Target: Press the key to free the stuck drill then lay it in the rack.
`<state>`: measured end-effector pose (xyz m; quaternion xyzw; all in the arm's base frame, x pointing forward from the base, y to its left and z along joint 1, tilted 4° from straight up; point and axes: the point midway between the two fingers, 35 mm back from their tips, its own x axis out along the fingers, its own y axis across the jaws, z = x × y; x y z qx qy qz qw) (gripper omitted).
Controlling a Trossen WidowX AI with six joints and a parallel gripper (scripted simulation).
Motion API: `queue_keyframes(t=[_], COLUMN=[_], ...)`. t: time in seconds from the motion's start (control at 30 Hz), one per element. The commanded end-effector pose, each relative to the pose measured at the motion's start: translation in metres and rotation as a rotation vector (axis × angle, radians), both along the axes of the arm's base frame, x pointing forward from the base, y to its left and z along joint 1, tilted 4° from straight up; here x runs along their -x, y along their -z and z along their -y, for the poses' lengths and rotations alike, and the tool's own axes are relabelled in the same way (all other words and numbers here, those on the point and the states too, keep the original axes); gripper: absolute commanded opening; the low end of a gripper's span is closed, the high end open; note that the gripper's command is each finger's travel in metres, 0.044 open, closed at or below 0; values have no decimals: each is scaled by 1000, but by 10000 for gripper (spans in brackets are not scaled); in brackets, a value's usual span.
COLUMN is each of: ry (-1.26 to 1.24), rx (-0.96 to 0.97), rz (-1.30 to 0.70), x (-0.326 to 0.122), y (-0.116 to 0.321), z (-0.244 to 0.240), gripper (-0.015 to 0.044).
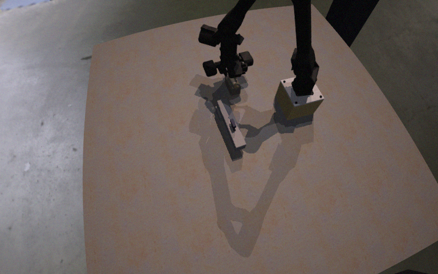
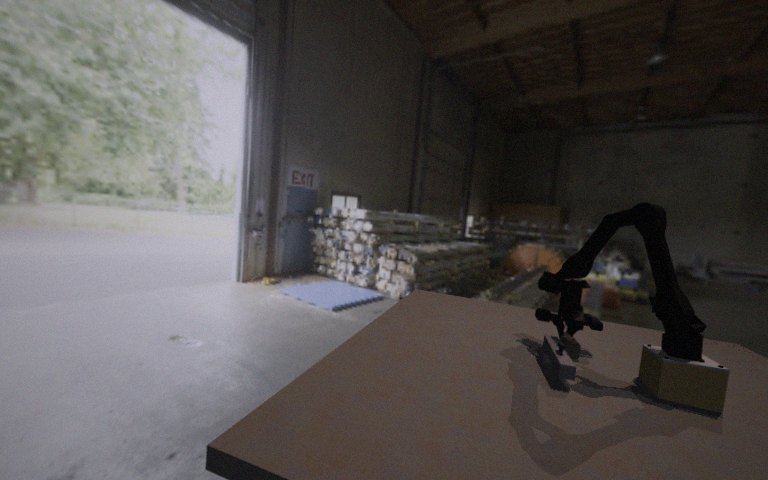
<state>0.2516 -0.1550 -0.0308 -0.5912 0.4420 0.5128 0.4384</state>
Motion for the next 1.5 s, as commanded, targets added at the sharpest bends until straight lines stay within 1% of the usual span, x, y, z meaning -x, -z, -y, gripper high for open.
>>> queue_keyframes(t=[0.0, 1.47], ry=[-8, -8], rx=[-19, -19], rz=[-7, -7], x=[0, 0], y=[5, 5], z=[-6, -7], gripper=[0, 0])
